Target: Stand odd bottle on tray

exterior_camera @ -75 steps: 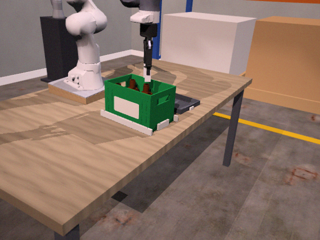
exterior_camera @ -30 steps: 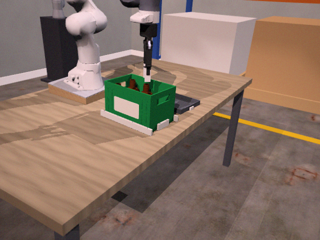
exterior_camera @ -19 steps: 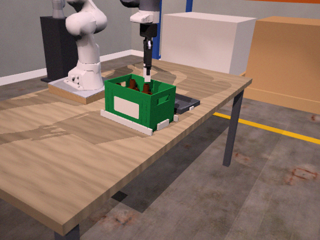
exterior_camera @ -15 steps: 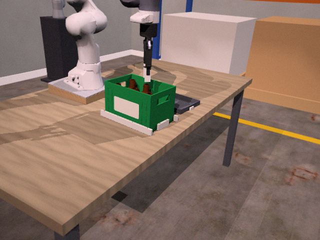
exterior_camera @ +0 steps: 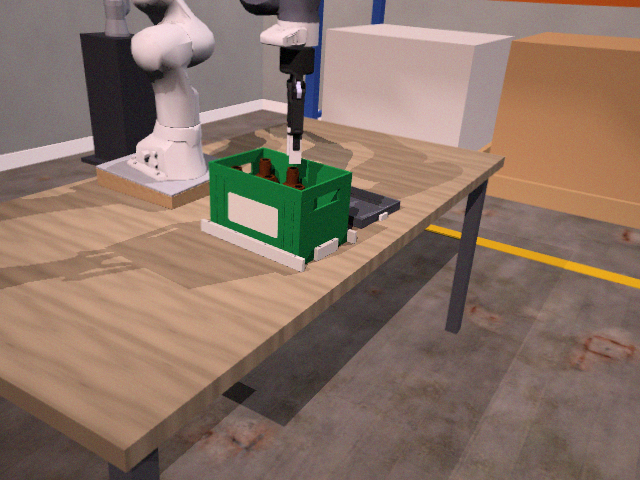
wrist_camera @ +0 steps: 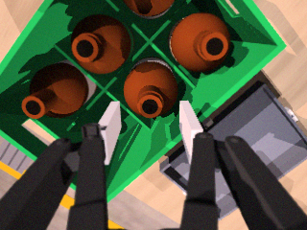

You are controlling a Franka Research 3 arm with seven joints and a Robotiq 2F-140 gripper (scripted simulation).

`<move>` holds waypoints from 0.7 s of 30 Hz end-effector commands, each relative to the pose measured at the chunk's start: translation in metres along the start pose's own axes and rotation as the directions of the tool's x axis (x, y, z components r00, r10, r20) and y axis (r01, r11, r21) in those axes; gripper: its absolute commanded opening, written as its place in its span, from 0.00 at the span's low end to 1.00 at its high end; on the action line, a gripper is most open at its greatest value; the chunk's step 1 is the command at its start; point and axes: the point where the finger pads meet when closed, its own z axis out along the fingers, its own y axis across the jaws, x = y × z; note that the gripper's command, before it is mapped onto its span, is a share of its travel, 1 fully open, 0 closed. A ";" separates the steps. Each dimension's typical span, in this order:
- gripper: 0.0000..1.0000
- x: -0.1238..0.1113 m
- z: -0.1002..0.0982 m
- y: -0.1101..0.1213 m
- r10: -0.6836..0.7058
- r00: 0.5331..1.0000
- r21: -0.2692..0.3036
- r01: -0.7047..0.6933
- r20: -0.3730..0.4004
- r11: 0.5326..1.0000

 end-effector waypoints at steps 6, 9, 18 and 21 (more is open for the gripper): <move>0.44 0.001 0.002 -0.001 0.003 1.000 0.001 -0.003 0.000 1.000; 0.44 0.001 0.003 -0.001 0.003 1.000 0.001 -0.003 0.000 1.000; 0.44 0.001 0.008 -0.001 0.003 1.000 0.001 -0.003 0.000 1.000; 0.44 0.001 0.012 -0.001 0.003 1.000 0.001 -0.003 0.000 1.000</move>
